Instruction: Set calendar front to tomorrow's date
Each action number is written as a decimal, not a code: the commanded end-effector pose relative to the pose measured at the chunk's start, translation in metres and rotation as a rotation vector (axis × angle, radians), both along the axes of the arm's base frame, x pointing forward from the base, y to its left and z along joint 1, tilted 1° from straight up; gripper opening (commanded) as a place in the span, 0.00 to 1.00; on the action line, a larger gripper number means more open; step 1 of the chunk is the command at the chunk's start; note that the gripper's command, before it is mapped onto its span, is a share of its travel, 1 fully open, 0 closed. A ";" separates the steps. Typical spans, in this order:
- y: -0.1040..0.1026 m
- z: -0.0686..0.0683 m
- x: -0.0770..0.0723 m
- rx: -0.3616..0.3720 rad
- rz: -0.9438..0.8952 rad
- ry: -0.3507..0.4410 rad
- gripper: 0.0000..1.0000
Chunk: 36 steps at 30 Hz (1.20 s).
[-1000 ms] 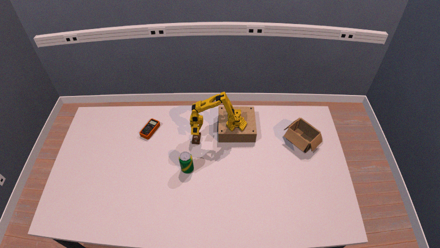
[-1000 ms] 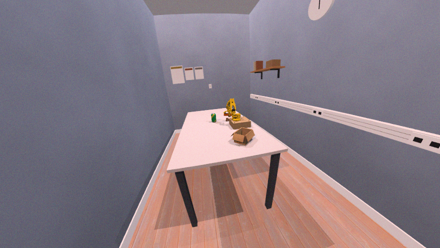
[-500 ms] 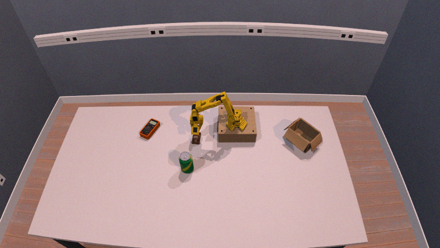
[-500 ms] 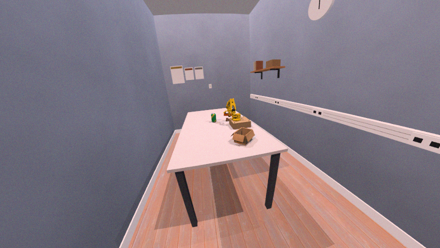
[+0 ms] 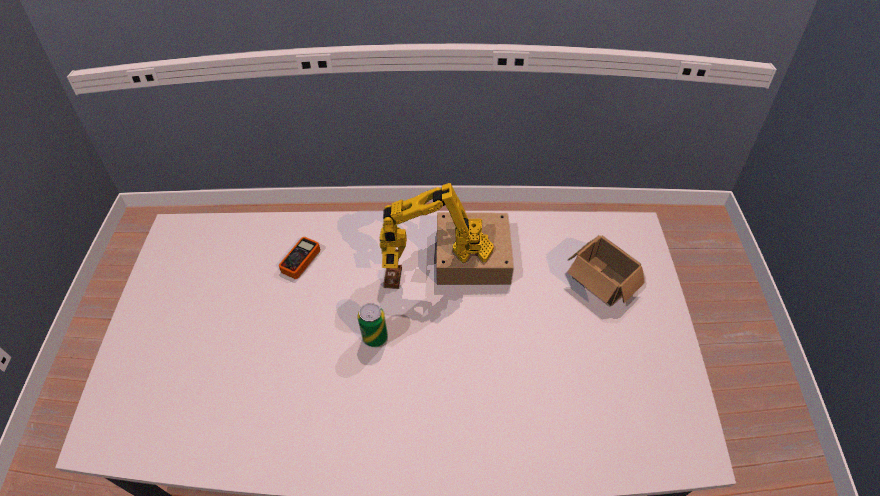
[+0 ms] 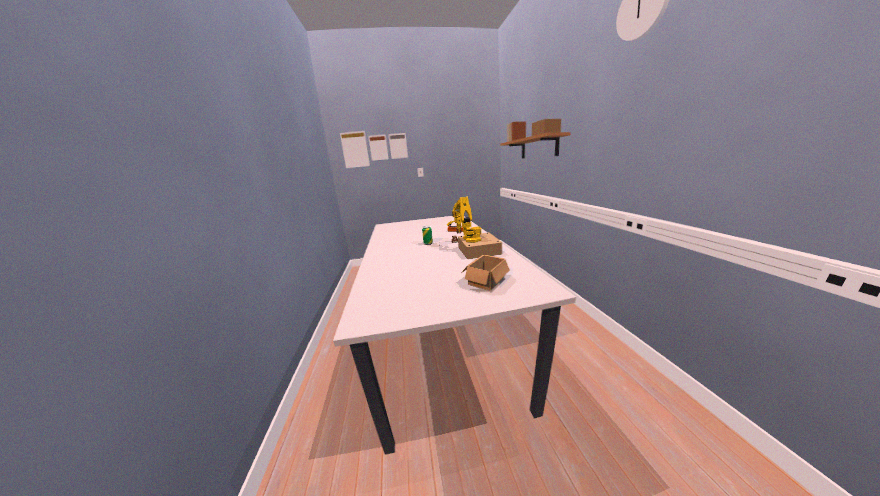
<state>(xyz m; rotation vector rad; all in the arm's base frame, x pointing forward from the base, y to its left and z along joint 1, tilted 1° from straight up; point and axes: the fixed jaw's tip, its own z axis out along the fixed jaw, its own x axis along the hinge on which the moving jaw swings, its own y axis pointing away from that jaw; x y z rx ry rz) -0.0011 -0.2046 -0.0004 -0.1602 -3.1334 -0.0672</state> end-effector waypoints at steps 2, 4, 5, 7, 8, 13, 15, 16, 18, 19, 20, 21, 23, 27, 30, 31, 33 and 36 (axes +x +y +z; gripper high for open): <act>-0.004 0.005 -0.002 -0.026 -0.012 -0.001 0.00; -0.007 0.011 -0.002 -0.053 -0.008 -0.001 0.00; -0.007 0.011 -0.002 -0.053 -0.008 -0.001 0.00; -0.007 0.011 -0.002 -0.053 -0.008 -0.001 0.00; -0.007 0.011 -0.002 -0.053 -0.008 -0.001 0.00; -0.007 0.011 -0.002 -0.053 -0.008 -0.001 0.00; -0.007 0.011 -0.002 -0.053 -0.008 -0.001 0.00; -0.007 0.011 -0.002 -0.053 -0.008 -0.001 0.00; -0.007 0.011 -0.002 -0.053 -0.008 -0.001 0.00; -0.007 0.011 -0.002 -0.053 -0.008 -0.001 0.00; -0.007 0.011 -0.002 -0.053 -0.008 -0.001 0.00; -0.007 0.011 -0.002 -0.053 -0.007 -0.001 0.00; -0.007 0.011 -0.001 -0.053 -0.003 -0.001 0.00; -0.007 0.011 0.006 -0.054 0.027 -0.002 0.00; -0.006 0.011 0.015 -0.054 0.073 -0.003 0.00; -0.006 0.011 0.019 -0.054 0.093 -0.004 0.00; -0.004 0.011 0.029 -0.054 0.139 -0.005 0.00; -0.004 0.011 0.035 -0.054 0.165 -0.006 0.00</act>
